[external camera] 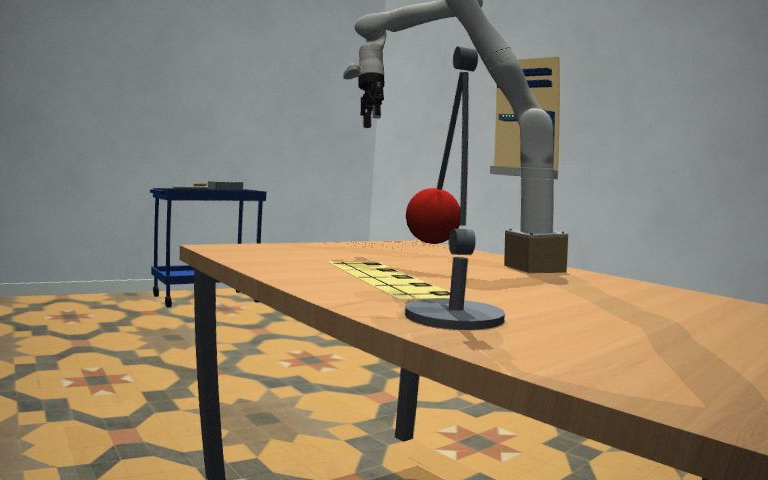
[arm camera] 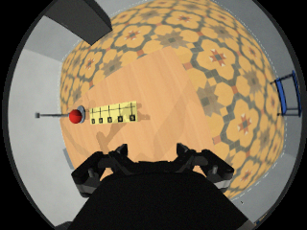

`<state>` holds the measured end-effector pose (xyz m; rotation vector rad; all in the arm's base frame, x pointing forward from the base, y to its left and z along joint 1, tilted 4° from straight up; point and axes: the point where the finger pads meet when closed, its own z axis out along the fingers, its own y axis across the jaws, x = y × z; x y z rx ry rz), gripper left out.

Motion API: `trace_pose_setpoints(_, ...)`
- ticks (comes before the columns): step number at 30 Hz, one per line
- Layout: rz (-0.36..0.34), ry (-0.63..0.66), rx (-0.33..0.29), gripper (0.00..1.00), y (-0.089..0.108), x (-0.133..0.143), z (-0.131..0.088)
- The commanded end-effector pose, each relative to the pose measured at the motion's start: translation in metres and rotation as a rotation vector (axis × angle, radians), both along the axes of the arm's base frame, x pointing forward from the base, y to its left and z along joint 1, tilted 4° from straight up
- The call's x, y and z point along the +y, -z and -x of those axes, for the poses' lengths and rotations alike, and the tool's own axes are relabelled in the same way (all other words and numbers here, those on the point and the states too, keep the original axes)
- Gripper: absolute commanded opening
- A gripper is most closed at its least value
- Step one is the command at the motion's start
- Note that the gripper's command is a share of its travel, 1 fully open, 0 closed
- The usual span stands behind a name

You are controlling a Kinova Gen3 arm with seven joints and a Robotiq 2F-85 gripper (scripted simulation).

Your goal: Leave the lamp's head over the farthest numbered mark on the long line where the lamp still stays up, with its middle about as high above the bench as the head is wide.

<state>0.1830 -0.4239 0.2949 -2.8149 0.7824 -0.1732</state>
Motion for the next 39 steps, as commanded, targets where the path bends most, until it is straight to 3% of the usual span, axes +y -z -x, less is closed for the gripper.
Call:
trace_pose_setpoints(1, -0.033, 0.024, 0.008, 1.0, 0.001, 0.005, -0.023)
trace_pose_setpoints(17, -0.197, 0.294, 0.067, 1.0, -0.001, 0.004, -0.108)
trace_pose_setpoints(19, -0.197, 0.294, 0.067, 1.0, -0.001, 0.004, -0.108)
trace_pose_setpoints(34, -0.357, 0.559, 0.113, 1.0, 0.0, -0.021, -0.194)
trace_pose_setpoints(39, -0.388, 0.611, 0.118, 1.0, 0.001, -0.03, -0.209)
